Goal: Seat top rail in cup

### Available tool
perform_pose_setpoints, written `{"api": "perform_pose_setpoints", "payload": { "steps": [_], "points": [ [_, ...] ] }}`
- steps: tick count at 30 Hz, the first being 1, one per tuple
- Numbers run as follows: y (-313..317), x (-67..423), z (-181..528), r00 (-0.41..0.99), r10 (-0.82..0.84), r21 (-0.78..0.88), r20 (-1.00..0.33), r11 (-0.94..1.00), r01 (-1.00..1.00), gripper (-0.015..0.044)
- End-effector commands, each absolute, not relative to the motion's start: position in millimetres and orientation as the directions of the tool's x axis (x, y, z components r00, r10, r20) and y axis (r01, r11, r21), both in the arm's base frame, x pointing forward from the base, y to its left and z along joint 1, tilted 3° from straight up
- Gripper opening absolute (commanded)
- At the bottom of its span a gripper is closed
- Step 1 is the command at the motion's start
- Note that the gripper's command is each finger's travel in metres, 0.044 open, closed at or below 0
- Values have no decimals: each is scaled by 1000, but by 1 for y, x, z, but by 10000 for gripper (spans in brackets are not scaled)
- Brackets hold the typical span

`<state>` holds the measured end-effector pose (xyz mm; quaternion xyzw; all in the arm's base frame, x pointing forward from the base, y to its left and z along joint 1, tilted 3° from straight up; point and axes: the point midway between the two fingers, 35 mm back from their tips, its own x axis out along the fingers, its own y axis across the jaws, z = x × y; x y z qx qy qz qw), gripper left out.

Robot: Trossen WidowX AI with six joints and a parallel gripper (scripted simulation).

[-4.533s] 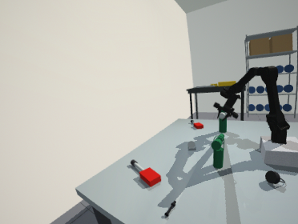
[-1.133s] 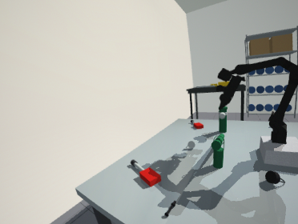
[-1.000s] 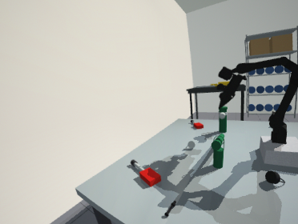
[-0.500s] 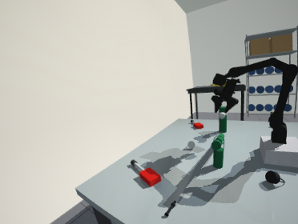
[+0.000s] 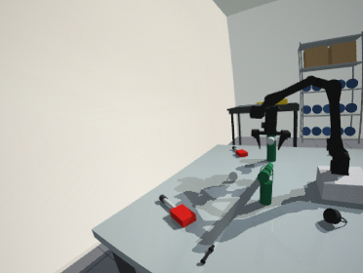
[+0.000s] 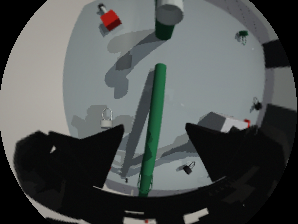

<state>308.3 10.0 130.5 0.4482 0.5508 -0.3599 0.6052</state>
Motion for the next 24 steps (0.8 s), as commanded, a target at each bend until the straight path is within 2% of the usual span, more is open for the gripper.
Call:
{"api": "perform_pose_setpoints", "payload": {
  "steps": [1, 24],
  "points": [
    [13, 308, 116, 65, 47, 74, -997, 218, 973, 440],
    [15, 311, 66, 65, 48, 74, -997, 218, 973, 440]
  ]
}}
